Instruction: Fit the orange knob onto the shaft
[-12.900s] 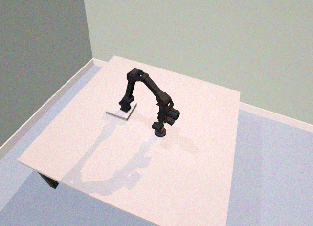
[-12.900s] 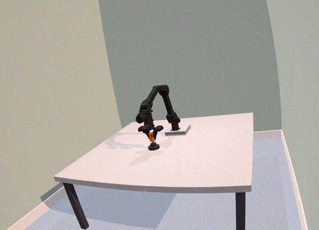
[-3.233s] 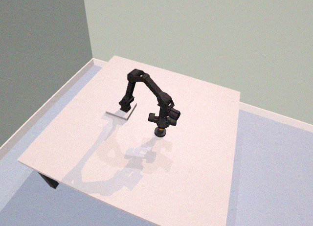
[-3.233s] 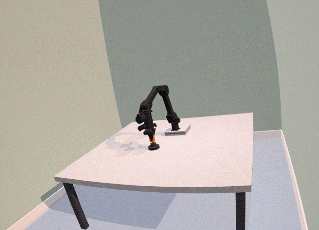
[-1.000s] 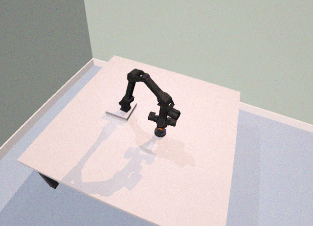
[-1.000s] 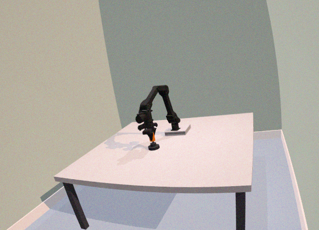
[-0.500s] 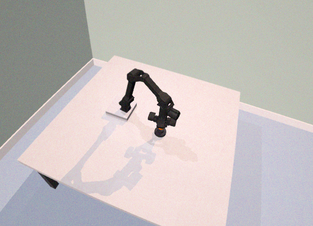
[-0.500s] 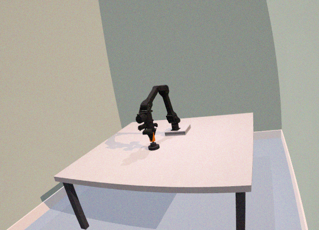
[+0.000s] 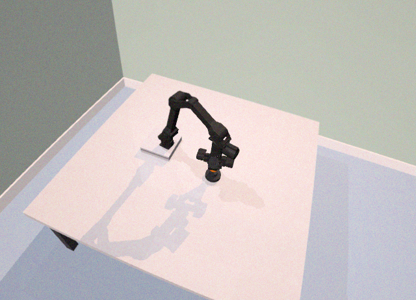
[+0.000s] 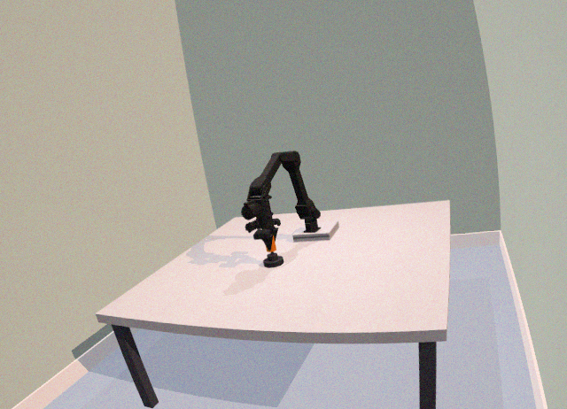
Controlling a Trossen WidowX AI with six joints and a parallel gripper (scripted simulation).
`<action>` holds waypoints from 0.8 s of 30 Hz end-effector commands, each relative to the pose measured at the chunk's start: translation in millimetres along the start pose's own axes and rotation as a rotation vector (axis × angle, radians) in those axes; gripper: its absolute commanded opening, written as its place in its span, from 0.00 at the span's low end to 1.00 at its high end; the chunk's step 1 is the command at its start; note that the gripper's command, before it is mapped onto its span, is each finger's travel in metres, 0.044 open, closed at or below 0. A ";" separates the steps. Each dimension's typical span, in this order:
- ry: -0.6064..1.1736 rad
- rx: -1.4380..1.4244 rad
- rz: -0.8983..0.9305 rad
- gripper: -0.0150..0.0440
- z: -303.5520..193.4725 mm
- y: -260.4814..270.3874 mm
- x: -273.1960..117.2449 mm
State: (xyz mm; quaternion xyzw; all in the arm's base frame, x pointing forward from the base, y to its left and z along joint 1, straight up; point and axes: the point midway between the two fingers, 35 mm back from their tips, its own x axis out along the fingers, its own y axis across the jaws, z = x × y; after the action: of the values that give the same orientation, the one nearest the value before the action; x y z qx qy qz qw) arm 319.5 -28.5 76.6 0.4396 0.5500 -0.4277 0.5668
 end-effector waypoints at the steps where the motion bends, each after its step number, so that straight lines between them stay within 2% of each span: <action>1: -0.002 0.006 0.001 0.25 0.7 1.3 -4.3; 24: -0.002 0.059 0.002 0.25 2.3 5.5 -1.1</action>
State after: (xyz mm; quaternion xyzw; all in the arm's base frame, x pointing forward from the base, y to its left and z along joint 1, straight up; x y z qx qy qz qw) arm 324.0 -28.9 76.7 0.4531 0.5403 -0.4427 0.5539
